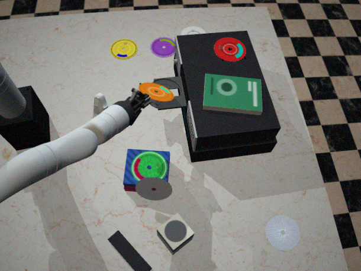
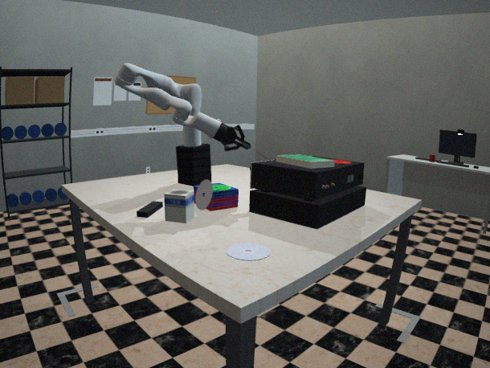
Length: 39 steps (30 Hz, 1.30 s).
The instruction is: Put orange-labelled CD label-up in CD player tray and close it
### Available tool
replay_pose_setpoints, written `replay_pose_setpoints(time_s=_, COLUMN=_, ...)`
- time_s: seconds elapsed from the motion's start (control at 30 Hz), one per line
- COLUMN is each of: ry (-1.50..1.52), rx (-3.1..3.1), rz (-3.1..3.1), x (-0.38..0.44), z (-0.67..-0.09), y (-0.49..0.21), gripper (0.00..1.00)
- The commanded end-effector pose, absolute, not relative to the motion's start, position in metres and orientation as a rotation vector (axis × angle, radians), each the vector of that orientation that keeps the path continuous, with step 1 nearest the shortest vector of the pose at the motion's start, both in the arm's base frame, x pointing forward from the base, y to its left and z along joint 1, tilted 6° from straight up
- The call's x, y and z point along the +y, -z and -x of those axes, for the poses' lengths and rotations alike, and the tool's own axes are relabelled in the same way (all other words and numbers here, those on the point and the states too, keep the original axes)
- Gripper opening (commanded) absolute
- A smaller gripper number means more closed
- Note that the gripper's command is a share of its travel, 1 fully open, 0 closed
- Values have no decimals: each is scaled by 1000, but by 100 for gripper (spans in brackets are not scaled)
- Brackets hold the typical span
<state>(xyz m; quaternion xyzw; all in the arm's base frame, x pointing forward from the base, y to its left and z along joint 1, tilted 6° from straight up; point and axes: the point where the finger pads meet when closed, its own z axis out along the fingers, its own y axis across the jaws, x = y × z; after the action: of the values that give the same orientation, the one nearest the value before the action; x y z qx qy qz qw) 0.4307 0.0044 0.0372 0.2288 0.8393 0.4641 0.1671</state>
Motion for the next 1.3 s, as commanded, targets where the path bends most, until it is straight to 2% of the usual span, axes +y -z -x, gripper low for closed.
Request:
replay_pose_setpoints(time_s=0.0, ry=-1321, rx=2388, rz=-649, x=7, z=-432, y=-37, gripper=11)
replay_pose_setpoints(time_s=1.27, ry=-1321, rx=2388, rz=-649, x=49, z=-461, y=-11, gripper=11)
